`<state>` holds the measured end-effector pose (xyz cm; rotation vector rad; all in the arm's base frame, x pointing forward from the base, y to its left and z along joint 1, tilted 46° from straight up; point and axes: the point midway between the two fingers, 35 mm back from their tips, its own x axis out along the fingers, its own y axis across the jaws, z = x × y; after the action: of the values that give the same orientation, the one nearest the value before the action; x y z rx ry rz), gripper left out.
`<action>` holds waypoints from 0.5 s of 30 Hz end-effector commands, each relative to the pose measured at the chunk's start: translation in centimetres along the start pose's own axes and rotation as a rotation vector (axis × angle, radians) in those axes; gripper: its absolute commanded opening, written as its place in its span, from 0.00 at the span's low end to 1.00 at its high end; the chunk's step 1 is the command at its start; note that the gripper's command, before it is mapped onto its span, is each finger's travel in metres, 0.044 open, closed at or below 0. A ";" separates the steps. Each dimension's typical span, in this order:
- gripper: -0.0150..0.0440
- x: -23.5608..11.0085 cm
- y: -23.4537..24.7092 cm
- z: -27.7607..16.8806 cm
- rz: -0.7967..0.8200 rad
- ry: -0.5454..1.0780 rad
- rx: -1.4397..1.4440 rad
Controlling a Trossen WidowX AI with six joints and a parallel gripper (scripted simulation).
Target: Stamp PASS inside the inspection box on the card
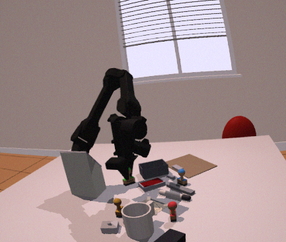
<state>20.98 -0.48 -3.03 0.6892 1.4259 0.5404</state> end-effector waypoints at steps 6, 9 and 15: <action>0.25 -0.6 0.0 0.1 -0.006 -0.003 -0.011; 0.25 -0.7 0.0 0.1 -0.006 -0.003 -0.011; 0.25 -1.0 0.0 0.0 -0.006 -0.003 -0.011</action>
<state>20.85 -0.95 -2.49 0.6897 1.4255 0.5413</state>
